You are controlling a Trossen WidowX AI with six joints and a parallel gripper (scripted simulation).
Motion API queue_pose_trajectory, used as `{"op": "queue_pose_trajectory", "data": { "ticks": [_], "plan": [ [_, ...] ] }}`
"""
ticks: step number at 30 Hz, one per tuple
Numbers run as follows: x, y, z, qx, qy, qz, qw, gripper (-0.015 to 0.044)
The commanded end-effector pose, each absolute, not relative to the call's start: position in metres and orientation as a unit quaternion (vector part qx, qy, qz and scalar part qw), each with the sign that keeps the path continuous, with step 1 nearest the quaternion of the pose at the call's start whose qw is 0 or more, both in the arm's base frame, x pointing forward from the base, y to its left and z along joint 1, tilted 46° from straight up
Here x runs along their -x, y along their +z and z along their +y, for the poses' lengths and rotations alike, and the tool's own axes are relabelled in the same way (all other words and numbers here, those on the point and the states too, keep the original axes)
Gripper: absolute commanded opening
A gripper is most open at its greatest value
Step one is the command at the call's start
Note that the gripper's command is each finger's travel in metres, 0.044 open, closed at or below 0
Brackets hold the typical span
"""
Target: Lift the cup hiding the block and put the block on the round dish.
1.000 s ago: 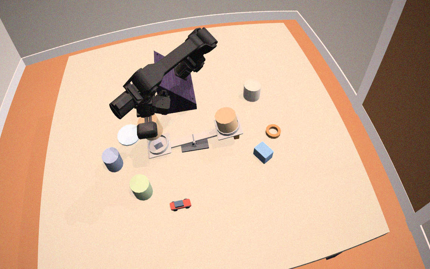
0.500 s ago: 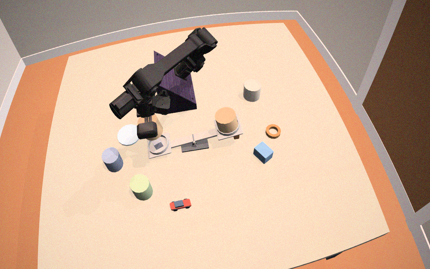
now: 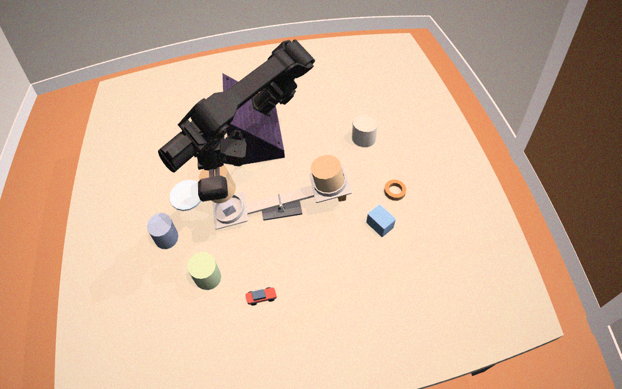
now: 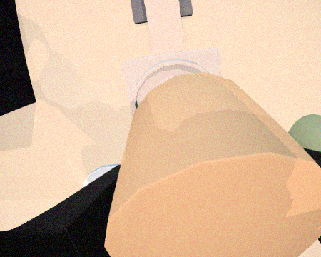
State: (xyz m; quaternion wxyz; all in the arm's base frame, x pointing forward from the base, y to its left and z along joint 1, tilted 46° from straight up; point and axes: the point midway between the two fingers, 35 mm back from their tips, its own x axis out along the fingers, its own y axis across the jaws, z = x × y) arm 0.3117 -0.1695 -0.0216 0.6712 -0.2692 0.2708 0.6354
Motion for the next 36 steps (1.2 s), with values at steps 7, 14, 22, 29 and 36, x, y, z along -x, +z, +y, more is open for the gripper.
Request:
{"op": "queue_pose_trajectory", "data": {
  "ticks": [7, 14, 22, 29, 36],
  "plan": [
    [-0.312, -0.022, -0.170, 0.269, 0.635, 0.271, 0.671, 0.0000],
    [-0.280, -0.053, -0.195, 0.274, 0.632, 0.277, 0.670, 0.0000],
    [-0.196, -0.120, -0.231, 0.277, 0.631, 0.284, 0.667, 0.0000],
    [-0.121, -0.169, -0.233, 0.273, 0.636, 0.277, 0.667, 0.0000],
    [-0.114, -0.176, -0.230, 0.272, 0.636, 0.276, 0.667, 0.0000]
  ]
}}
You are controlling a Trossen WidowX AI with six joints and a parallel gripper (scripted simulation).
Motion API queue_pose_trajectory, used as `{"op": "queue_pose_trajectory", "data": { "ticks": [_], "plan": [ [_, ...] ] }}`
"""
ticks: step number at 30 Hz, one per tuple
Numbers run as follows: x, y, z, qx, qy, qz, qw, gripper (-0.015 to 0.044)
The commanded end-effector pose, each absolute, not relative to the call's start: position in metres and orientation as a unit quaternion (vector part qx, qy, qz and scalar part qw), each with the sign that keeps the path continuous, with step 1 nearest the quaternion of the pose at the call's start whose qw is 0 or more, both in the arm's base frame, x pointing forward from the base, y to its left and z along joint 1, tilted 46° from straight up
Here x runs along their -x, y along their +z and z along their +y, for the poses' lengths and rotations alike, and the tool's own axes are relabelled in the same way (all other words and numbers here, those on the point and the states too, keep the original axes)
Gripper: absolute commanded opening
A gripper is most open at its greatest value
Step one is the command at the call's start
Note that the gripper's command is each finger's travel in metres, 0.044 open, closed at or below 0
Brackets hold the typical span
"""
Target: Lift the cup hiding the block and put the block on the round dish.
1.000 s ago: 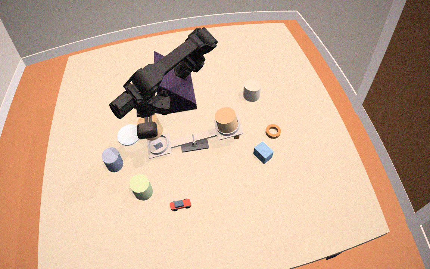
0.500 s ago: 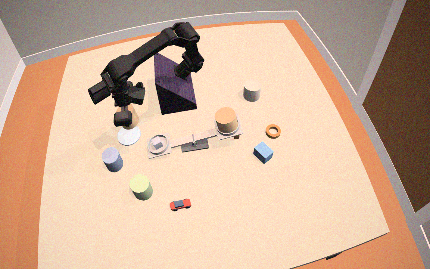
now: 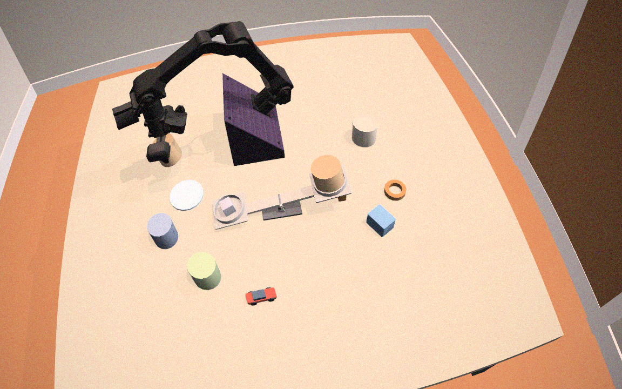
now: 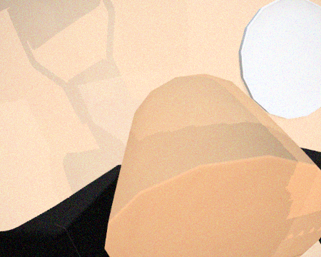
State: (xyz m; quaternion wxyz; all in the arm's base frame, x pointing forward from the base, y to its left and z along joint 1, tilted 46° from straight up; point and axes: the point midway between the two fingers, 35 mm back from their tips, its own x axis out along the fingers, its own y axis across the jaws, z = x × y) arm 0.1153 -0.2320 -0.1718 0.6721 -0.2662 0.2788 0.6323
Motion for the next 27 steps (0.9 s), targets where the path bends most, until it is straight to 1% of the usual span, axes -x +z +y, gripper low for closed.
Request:
{"op": "queue_pose_trajectory", "data": {
  "ticks": [1, 8, 27],
  "plan": [
    [-0.114, -0.178, -0.228, 0.272, 0.636, 0.276, 0.667, 0.0000],
    [-0.116, -0.201, -0.205, 0.272, 0.636, 0.276, 0.667, 0.0000],
    [-0.117, -0.217, -0.189, 0.272, 0.636, 0.275, 0.667, 0.0000]
  ]
}}
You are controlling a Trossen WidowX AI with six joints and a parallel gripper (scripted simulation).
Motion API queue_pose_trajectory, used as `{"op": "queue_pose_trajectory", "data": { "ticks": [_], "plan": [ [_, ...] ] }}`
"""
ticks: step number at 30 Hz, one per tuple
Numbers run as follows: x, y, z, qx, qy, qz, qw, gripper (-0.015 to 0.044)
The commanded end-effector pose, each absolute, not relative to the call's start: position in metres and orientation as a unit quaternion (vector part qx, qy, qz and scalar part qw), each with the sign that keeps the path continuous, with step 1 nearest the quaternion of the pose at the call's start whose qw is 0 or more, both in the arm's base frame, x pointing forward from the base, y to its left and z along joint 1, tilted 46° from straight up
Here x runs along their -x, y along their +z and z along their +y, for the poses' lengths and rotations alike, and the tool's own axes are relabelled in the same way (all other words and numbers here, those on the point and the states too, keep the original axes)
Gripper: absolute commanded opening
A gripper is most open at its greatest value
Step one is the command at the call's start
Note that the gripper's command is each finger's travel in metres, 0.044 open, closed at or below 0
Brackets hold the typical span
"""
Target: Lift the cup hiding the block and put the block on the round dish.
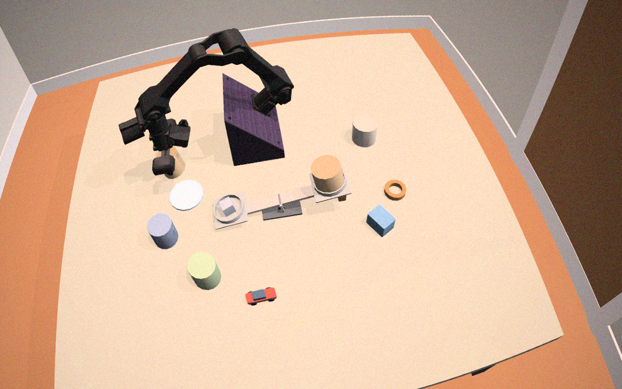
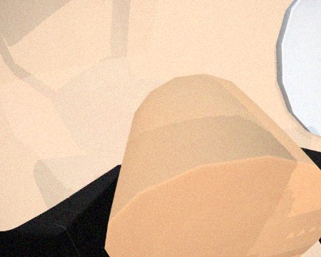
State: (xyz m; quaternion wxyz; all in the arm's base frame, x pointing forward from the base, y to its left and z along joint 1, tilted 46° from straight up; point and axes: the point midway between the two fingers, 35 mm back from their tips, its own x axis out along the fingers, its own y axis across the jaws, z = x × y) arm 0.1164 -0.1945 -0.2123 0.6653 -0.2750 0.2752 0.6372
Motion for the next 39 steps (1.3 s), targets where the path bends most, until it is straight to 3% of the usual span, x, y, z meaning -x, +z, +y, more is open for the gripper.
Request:
{"op": "queue_pose_trajectory", "data": {
  "ticks": [1, 17, 25, 32, 39],
  "plan": [
    [-0.116, -0.212, -0.194, 0.275, 0.637, 0.275, 0.665, 0.0026],
    [-0.116, -0.204, -0.203, 0.274, 0.637, 0.275, 0.666, 0.0440],
    [-0.114, -0.173, -0.232, 0.272, 0.636, 0.276, 0.667, 0.0440],
    [-0.137, -0.167, -0.238, 0.288, 0.637, 0.311, 0.643, 0.0260],
    [-0.151, -0.160, -0.235, 0.222, 0.601, 0.373, 0.671, 0.0260]
  ]
}}
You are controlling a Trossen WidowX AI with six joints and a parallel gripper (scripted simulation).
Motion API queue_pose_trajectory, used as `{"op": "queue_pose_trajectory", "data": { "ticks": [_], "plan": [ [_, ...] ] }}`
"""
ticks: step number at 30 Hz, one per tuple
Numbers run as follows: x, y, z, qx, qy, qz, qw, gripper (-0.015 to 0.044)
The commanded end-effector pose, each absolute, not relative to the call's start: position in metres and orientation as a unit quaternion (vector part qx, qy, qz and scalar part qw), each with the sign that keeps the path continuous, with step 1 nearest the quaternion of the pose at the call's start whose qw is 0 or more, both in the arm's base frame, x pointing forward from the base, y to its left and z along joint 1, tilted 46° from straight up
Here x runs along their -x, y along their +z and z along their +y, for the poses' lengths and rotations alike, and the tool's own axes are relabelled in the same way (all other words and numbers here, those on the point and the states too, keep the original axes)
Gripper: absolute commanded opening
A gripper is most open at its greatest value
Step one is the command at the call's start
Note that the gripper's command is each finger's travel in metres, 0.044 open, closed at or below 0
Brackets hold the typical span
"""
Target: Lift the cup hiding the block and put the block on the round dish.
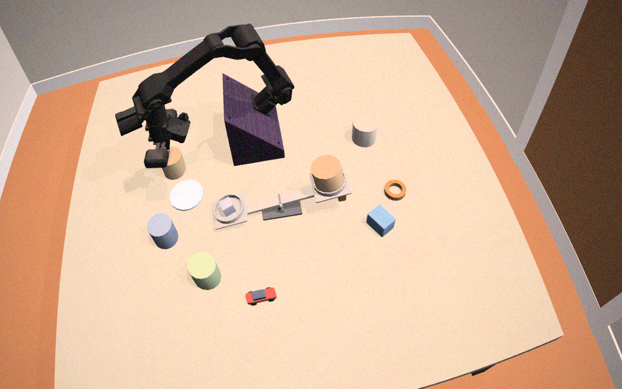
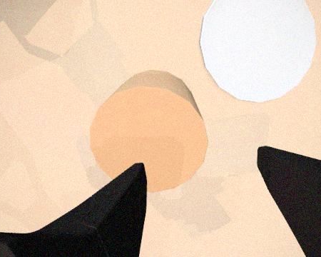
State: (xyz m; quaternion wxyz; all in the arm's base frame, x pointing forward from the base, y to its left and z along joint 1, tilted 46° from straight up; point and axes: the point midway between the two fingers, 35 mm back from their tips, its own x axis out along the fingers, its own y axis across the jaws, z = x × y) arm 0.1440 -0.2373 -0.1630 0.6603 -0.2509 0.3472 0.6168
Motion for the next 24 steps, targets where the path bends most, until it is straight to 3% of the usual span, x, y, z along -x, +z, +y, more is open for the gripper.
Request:
{"op": "queue_pose_trajectory", "data": {
  "ticks": [1, 24],
  "plan": [
    [-0.154, -0.158, -0.235, 0.210, 0.594, 0.383, 0.675, 0.0260],
    [-0.207, -0.129, -0.215, -0.070, 0.398, 0.575, 0.711, 0.0260]
  ]
}}
